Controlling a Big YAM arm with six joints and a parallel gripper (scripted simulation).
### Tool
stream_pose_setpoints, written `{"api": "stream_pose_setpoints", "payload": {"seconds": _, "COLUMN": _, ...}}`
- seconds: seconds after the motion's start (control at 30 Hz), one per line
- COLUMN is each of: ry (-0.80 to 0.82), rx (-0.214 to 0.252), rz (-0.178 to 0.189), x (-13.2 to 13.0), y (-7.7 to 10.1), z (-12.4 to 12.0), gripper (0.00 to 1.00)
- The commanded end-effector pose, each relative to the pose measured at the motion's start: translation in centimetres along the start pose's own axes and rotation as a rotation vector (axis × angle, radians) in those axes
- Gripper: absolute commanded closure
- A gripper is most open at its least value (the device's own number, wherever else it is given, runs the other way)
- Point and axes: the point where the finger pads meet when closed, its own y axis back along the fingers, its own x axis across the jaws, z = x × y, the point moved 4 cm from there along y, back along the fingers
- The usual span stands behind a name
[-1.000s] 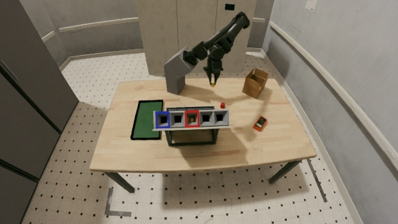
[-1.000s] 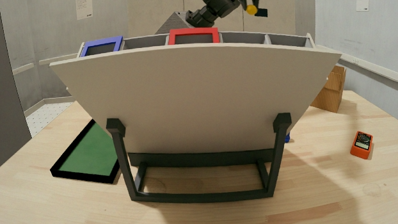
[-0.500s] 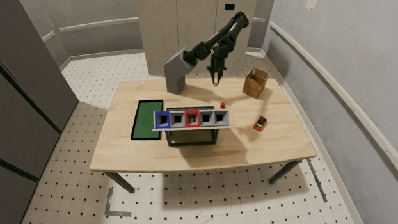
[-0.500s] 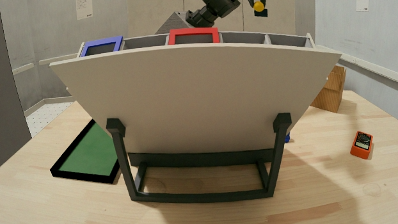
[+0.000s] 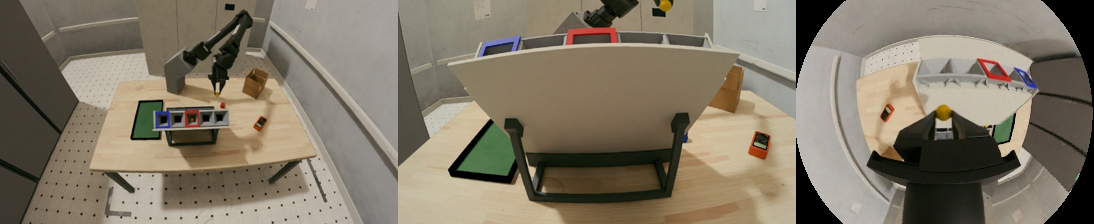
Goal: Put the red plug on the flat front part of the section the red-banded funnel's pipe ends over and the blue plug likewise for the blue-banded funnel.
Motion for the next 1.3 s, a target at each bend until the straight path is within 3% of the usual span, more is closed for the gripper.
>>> {"api": "stream_pose_setpoints", "payload": {"seconds": 0.0, "ry": 0.026, "rx": -0.039, "rz": 0.01, "x": 1.7, "y": -0.8, "z": 5.3, "gripper": 1.0}}
{"api": "stream_pose_setpoints", "payload": {"seconds": 0.07, "ry": 0.025, "rx": -0.037, "rz": 0.009, "x": 1.7, "y": -1.5, "z": 7.0, "gripper": 1.0}}
{"api": "stream_pose_setpoints", "payload": {"seconds": 0.63, "ry": 0.031, "rx": -0.054, "rz": 0.015, "x": 1.9, "y": -2.4, "z": 9.7, "gripper": 1.0}}
{"api": "stream_pose_setpoints", "payload": {"seconds": 1.27, "ry": 0.031, "rx": -0.055, "rz": 0.014, "x": 1.8, "y": -2.6, "z": 9.8, "gripper": 1.0}}
